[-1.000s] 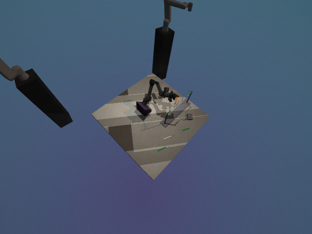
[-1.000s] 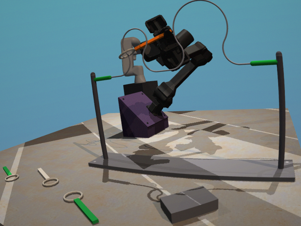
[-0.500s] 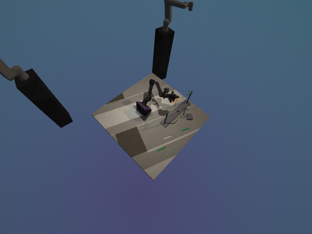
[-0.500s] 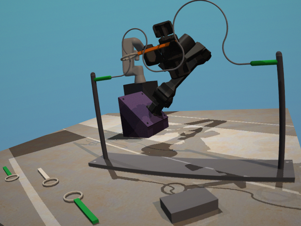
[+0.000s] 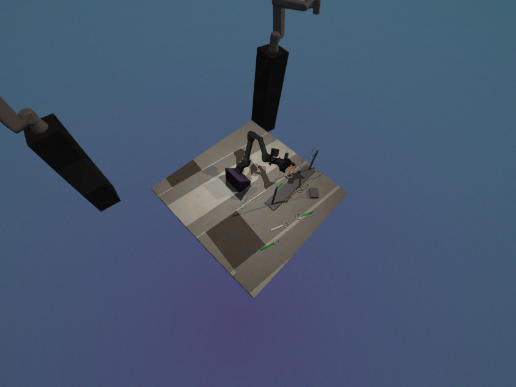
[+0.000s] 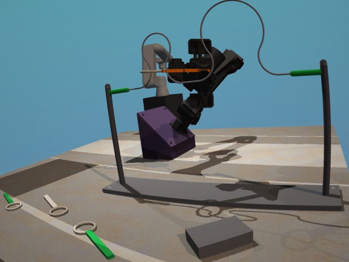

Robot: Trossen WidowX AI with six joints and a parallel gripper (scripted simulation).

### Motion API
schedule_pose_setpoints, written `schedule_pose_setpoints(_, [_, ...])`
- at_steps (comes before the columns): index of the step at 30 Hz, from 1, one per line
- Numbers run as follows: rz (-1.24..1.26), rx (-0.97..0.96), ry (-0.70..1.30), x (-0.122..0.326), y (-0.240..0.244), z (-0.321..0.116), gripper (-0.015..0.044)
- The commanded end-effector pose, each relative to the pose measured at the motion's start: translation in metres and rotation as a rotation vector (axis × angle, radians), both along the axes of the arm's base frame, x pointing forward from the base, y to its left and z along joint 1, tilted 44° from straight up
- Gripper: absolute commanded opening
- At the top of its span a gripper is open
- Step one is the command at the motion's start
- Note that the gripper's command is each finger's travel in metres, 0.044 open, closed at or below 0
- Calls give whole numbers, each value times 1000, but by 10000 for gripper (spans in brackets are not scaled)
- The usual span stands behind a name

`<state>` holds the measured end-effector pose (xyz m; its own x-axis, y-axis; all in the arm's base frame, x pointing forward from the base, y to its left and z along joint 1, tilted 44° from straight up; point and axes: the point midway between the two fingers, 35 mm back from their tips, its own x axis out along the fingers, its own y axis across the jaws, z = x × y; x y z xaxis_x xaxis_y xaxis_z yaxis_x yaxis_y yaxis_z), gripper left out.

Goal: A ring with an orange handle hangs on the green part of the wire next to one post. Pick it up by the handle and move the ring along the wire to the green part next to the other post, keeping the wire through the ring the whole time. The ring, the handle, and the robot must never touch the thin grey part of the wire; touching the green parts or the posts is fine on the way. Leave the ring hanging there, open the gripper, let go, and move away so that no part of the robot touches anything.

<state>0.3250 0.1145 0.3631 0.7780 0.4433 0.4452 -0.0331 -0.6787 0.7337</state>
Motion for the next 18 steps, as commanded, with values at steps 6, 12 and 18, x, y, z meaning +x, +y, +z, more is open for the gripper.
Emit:
schedule_pose_setpoints(6, [-8, -224, -38, -2, 18, -31, -150])
schedule_pose_setpoints(12, [-50, -354, -43, 2, 29, -48, -150])
schedule_pose_setpoints(18, [-101, -501, -52, 7, 37, -69, -150])
